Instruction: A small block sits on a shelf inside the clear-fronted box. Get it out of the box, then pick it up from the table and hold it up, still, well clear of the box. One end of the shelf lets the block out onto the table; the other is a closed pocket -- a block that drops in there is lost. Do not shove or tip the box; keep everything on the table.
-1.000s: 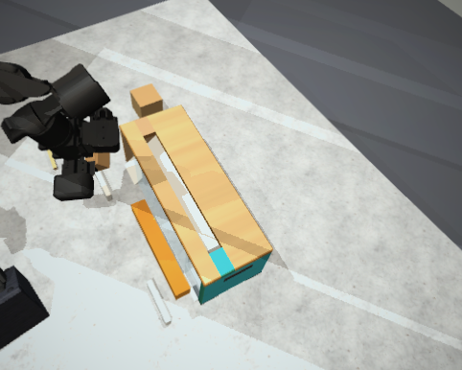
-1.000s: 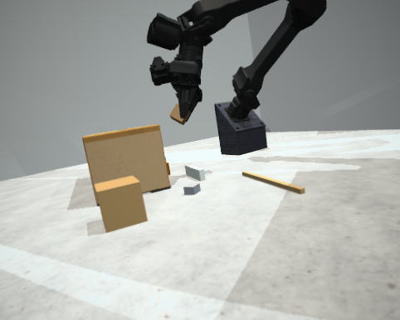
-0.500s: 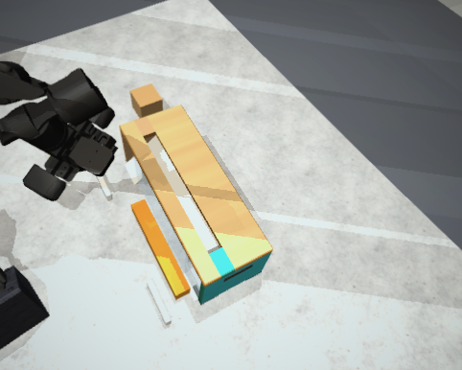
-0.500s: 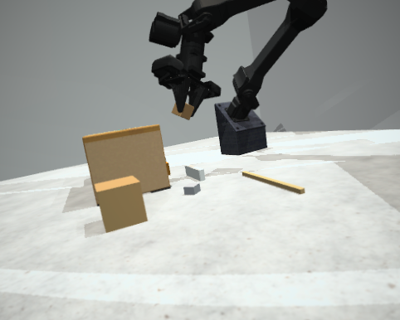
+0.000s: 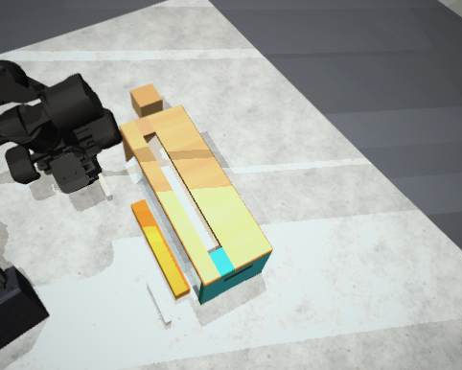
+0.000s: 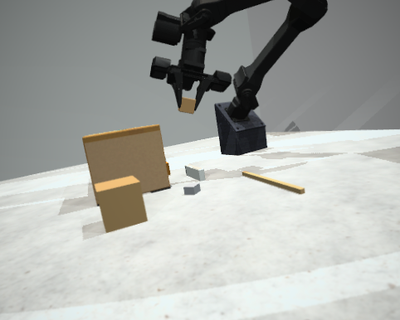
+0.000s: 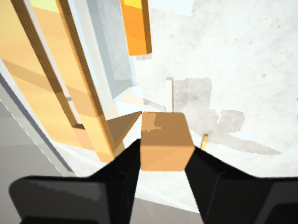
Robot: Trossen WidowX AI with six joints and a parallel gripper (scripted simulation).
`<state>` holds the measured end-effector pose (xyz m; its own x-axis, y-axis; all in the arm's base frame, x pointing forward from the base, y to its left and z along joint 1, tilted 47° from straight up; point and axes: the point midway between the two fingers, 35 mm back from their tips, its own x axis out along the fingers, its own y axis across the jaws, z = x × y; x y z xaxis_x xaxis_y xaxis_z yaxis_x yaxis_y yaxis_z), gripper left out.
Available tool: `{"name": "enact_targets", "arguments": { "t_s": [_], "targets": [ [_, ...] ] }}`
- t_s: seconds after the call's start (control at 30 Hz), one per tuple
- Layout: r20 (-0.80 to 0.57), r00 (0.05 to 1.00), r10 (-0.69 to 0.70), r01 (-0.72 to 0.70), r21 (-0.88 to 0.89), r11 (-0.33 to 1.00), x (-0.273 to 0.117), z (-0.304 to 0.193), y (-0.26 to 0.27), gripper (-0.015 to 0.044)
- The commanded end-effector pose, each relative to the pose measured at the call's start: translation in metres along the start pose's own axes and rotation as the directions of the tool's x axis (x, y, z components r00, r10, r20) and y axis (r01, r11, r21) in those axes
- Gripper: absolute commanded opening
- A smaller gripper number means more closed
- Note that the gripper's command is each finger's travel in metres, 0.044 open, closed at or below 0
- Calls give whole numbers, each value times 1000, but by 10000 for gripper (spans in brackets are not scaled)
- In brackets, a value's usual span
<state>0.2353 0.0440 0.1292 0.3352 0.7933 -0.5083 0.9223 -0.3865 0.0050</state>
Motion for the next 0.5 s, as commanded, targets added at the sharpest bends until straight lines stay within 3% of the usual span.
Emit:
{"name": "enact_targets", "arguments": {
  "t_s": [0.0, 0.47],
  "targets": [
    [-22, 1000, 10, -5, 186, 982, -5, -2, 0, 0],
    [-75, 996, 39, 24, 693, 721, -17, -4, -2, 0]
  ]
}}
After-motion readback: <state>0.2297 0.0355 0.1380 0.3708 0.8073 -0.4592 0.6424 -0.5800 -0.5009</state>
